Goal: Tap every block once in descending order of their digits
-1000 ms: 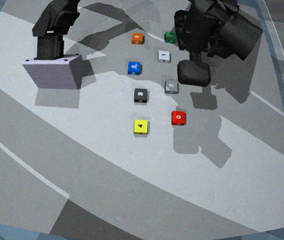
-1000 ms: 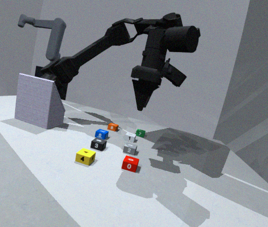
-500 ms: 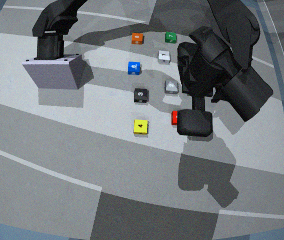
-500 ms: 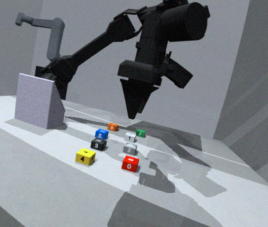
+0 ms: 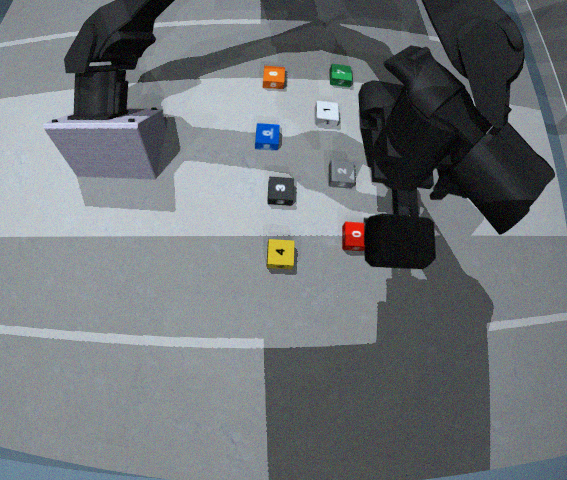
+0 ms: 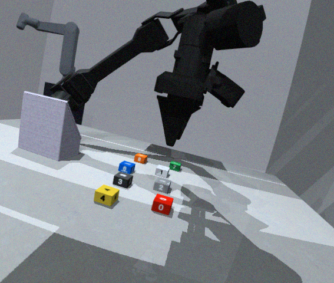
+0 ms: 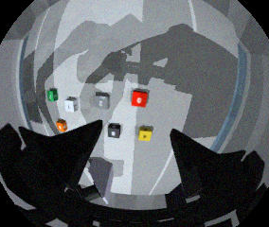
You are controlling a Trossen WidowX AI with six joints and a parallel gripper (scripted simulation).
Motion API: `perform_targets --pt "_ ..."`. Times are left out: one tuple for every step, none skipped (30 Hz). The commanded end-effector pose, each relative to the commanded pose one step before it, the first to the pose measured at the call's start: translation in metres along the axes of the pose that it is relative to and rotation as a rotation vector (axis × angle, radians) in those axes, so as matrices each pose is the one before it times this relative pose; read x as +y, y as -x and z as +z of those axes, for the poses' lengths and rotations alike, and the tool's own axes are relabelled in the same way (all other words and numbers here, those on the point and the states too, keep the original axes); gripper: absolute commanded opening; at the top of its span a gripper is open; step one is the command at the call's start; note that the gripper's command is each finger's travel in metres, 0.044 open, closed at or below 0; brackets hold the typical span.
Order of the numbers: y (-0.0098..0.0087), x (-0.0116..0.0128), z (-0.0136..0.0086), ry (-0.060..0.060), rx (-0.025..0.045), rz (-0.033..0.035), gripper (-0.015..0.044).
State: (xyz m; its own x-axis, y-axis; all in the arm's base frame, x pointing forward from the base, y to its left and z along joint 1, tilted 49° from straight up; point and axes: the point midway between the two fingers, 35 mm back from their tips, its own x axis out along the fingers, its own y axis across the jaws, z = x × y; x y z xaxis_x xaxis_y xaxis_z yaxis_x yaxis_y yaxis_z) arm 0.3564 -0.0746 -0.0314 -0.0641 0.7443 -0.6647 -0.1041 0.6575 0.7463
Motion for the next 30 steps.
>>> perform_targets --pt "0.00038 -0.00015 -0.00024 0.005 0.00106 -0.00059 0.04" --pt "0.0 0.0 0.0 0.0 0.0 0.0 0.04" --pt "0.0 0.0 0.0 0.0 0.0 0.0 0.04" --pt "0.0 0.0 0.0 0.0 0.0 0.0 0.04" --pt "0.0 0.0 0.0 0.0 0.0 0.0 0.04" --pt "0.00022 0.00115 -0.00002 0.0004 0.0001 -0.00035 0.04" --pt "0.00065 0.00346 -0.0001 0.0012 0.00028 -0.00104 0.04" --pt "0.00104 0.00575 -0.00023 0.002 0.00046 -0.0017 0.04" --pt "0.00137 0.00803 -0.00047 0.0029 0.00062 -0.00232 0.04" --pt "0.00162 0.01028 -0.00086 0.0037 0.00075 -0.00289 0.04" --pt "0.00176 0.01248 -0.00144 0.0046 0.00086 -0.00338 0.04" --pt "0.00167 0.01372 -0.00208 0.0052 0.00088 -0.00356 0.04" --pt "0.00138 0.0136 -0.00259 0.0053 0.00081 -0.00337 0.04" --pt "0.0011 0.0134 -0.00308 0.0054 0.00074 -0.00317 0.04" --pt "0.00079 0.01267 -0.00342 0.0052 0.00064 -0.00285 0.04" --pt "0.00047 0.01048 -0.00321 0.0045 0.0005 -0.00225 0.04" --pt "0.00074 0.01079 -0.00303 -0.0029 -0.00046 0.00128 0.04" --pt "0.00066 0.01274 -0.00409 -0.0039 -0.00054 0.00193 0.04" --pt "0.00039 0.0131 -0.00487 -0.0041 -0.00048 0.00226 0.04" --pt "0.0001 0.01273 -0.00543 -0.004 -0.00038 0.00249 0.04" --pt "-0.00019 0.01233 -0.00596 -0.004 -0.00027 0.00271 0.04" --pt "-0.00047 0.0119 -0.00648 -0.0039 -0.00016 0.00293 0.04" --pt "-0.00075 0.01144 -0.00696 -0.0039 -0.00004 0.00315 0.04" --pt "-0.00101 0.01095 -0.00742 -0.0038 0.00009 0.00337 0.04" --pt "-0.00126 0.01043 -0.00784 -0.0038 0.00023 0.00358 0.04" --pt "-0.00149 0.00986 -0.00821 -0.0038 0.00038 0.00377 0.04" --pt "-0.00154 0.0084 -0.0077 -0.0034 0.00047 0.00357 0.04" --pt "-0.0014 0.00652 -0.00651 -0.0027 0.00048 0.00304 0.04" --pt "-0.00117 0.00485 -0.00518 -0.0021 0.00044 0.00243 0.04" --pt "-0.00088 0.00334 -0.00376 -0.0015 0.00035 0.00178 0.04"
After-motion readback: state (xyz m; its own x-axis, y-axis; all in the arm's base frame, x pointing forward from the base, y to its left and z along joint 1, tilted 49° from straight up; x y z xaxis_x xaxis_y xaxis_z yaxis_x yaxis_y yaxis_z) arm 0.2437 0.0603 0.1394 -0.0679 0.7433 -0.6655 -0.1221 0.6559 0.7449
